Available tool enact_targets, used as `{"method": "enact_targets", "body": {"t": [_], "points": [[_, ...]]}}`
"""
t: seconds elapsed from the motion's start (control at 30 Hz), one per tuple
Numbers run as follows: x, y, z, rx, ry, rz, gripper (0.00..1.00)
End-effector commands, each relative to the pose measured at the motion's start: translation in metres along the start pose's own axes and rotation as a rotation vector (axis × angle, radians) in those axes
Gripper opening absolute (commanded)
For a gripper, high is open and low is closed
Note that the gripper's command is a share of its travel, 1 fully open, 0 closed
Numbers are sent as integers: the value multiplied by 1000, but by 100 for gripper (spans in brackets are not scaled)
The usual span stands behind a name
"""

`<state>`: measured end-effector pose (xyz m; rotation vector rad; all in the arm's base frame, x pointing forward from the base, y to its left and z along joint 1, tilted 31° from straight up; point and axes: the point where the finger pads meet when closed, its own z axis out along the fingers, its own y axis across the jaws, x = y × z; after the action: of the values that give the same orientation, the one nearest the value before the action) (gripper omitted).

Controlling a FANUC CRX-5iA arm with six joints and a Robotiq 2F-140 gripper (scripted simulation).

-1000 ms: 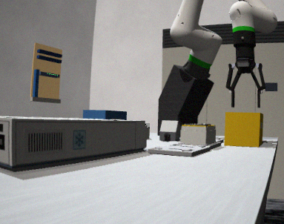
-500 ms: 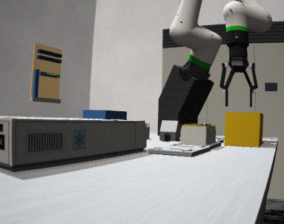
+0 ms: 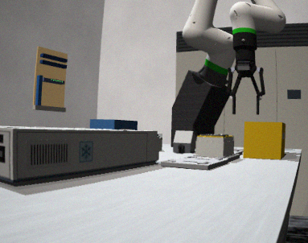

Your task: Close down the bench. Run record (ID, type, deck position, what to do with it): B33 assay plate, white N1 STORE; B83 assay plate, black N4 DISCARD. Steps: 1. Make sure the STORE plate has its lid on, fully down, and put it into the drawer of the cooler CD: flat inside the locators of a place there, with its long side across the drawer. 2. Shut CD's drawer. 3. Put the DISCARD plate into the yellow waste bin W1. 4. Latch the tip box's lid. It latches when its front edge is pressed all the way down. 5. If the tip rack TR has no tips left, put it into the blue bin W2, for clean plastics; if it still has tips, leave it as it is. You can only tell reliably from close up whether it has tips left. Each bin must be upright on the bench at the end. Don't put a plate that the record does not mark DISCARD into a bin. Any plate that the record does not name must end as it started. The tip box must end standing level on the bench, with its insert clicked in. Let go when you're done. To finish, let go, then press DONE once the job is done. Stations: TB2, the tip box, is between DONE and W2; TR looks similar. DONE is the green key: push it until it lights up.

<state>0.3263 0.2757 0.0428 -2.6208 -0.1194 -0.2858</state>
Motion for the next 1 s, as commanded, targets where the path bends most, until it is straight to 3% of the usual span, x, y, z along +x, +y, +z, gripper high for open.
{"method": "enact_targets", "body": {"t": [0.0,0.03,0.97], "points": [[-2,13,-2,2,0,-1,59],[-3,17,-3,2,0,-1,10],[-25,109,-15,2,0,-1,10]]}}
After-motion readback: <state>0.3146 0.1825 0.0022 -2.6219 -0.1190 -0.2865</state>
